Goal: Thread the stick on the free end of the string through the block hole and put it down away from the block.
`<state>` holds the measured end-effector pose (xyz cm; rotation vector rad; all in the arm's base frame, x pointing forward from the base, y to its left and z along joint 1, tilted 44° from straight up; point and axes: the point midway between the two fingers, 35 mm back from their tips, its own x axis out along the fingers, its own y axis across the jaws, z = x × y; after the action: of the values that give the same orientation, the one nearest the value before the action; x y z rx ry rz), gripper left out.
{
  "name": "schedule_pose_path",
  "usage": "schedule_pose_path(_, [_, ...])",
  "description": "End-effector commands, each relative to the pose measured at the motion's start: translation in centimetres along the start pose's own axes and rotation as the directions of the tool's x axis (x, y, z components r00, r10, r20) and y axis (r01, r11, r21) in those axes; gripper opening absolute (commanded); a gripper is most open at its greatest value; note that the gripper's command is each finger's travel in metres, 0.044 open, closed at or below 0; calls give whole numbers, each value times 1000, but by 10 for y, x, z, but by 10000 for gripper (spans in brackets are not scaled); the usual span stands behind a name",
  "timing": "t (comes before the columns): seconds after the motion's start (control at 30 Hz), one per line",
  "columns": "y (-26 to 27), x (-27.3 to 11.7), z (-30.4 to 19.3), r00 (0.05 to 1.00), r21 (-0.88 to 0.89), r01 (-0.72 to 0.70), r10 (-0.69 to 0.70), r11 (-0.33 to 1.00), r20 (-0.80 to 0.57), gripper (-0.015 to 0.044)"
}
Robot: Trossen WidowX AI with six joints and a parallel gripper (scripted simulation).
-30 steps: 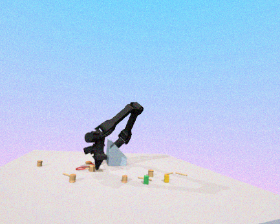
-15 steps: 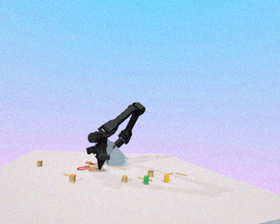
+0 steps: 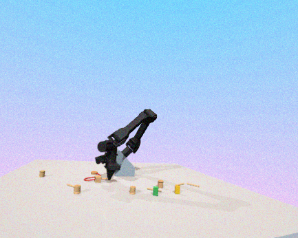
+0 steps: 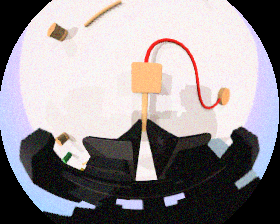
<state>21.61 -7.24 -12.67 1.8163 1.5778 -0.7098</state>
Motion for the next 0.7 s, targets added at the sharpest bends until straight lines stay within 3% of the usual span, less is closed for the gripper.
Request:
schedule_pose_path(0.0, [-1, 0, -7, 1000, 4, 0, 0, 1000, -2, 0])
schedule_pose_path(0.67, [-1, 0, -30, 1000, 5, 6, -6, 1000, -6, 0])
